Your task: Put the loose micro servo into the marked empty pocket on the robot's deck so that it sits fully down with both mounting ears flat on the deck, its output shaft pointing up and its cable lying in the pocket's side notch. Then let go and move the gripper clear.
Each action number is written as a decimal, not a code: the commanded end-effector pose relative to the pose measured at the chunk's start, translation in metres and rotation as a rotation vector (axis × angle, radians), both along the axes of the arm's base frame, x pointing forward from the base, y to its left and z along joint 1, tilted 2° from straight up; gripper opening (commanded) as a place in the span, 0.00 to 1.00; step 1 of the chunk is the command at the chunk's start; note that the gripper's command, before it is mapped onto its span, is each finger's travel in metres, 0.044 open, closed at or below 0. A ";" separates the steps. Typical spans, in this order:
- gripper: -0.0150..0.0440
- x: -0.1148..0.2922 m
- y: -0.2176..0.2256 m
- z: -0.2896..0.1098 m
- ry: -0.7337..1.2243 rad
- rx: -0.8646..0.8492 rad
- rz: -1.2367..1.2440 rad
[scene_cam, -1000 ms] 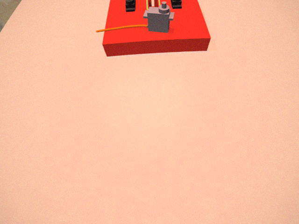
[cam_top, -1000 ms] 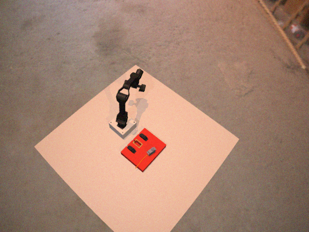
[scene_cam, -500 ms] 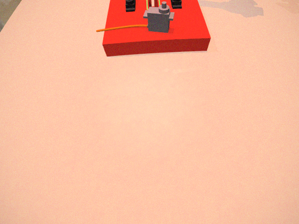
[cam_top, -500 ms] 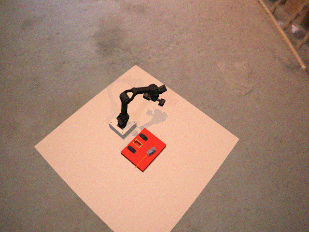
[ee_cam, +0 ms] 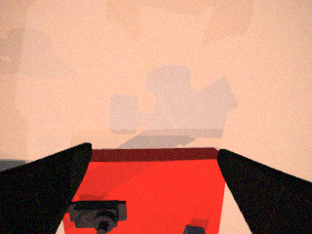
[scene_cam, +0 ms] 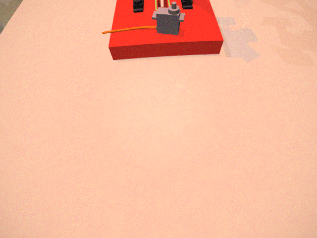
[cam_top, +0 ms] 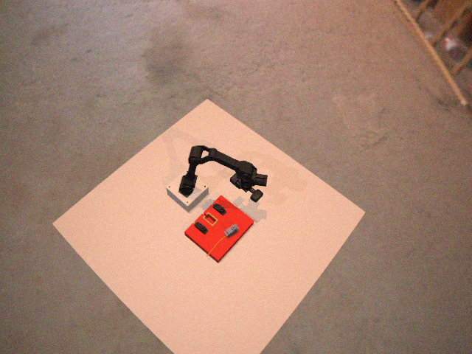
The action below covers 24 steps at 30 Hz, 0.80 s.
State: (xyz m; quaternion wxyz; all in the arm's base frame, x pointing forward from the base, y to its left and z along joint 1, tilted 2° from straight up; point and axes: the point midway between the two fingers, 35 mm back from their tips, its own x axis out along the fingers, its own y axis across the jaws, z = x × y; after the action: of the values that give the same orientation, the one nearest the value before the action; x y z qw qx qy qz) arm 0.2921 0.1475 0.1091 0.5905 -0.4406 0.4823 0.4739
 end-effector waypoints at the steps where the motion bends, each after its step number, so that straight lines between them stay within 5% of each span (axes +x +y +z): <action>1: 1.00 0.026 -0.067 -0.003 0.002 -0.042 -0.068; 11: 1.00 0.039 -0.209 -0.009 0.046 -0.107 -0.183; 24: 1.00 0.041 -0.211 -0.035 0.047 -0.108 -0.184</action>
State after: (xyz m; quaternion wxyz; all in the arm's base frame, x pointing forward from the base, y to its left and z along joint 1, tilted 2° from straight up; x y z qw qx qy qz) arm 0.3353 -0.0624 0.0884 0.5996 -0.4169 0.5550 0.3983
